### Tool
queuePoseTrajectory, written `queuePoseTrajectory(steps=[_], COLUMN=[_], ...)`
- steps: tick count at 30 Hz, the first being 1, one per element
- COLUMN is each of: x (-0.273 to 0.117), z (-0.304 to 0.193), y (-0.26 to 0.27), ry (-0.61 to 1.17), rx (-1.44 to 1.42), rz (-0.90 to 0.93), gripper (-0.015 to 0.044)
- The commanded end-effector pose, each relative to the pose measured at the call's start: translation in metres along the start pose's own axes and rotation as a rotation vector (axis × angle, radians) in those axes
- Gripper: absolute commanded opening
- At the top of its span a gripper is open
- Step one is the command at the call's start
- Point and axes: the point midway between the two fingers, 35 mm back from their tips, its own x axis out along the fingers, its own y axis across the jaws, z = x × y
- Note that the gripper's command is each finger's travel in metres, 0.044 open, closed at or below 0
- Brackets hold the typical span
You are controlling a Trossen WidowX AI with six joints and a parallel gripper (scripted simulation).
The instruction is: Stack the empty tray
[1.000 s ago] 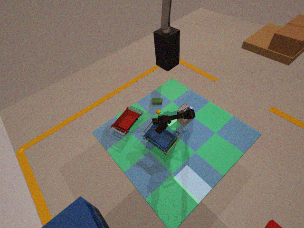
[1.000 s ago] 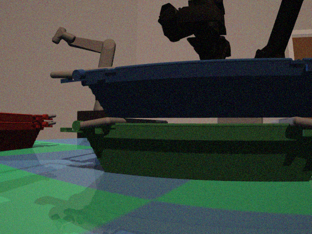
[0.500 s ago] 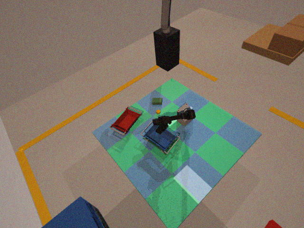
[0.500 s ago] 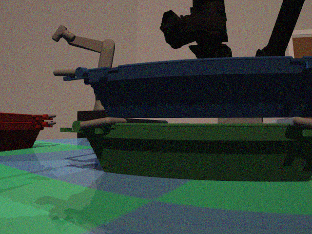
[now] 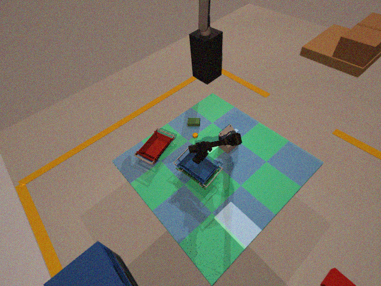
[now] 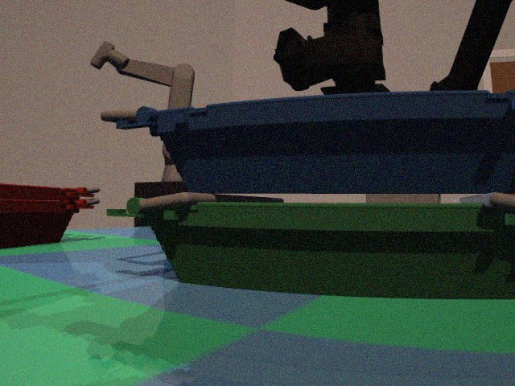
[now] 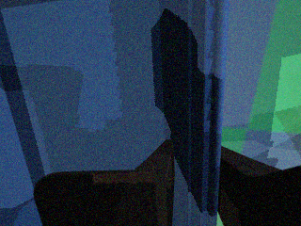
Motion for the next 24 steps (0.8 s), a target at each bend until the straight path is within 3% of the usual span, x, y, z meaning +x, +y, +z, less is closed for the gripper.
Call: queuePoseTrajectory(steps=[1,24], x=[0.006,0.020], z=[-0.005,-0.007], y=[-0.001,-0.003], ry=[0.008,0.009], rx=[-0.011,-0.011], rz=[-0.011,-0.011], gripper=[0.0000,0.0000])
